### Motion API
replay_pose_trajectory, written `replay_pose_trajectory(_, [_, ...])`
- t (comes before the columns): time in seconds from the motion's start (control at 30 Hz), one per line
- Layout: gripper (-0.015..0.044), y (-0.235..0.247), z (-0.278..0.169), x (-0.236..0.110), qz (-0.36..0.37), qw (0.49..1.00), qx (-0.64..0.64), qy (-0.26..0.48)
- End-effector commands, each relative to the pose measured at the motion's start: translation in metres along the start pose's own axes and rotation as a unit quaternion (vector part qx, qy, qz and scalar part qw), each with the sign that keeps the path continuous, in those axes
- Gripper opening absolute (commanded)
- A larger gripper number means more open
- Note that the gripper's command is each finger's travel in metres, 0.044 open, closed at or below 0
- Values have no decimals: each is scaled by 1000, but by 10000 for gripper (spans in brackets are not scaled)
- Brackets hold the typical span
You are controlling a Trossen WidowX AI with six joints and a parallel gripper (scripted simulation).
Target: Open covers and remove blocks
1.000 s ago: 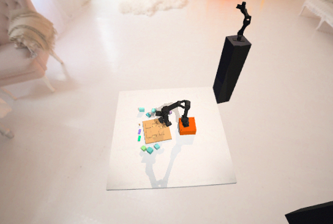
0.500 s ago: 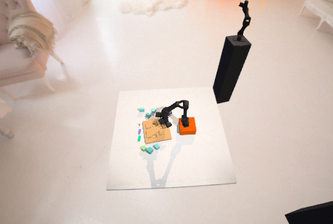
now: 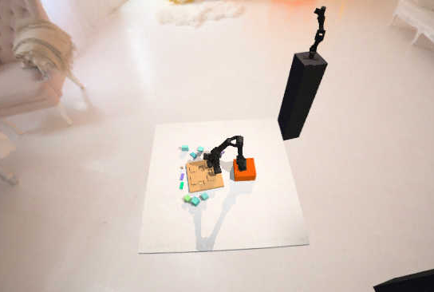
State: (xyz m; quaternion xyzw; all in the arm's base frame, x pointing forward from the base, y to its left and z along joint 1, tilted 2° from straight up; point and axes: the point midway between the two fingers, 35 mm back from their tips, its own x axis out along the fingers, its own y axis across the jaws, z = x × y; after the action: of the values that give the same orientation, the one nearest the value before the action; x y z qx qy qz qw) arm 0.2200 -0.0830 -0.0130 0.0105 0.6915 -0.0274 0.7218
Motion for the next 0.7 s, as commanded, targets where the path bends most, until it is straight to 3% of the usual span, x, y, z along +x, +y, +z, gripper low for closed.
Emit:
replay_pose_trajectory(0.0, [0,1,0,4,2,975,221,0])
replay_pose_trajectory(0.2, [0,0,0,8,2,866,500,1])
replay_pose_trajectory(0.3, [0,0,0,9,2,829,559,1])
replay_pose_trajectory(0.67, [0,0,0,10,2,826,563,1])
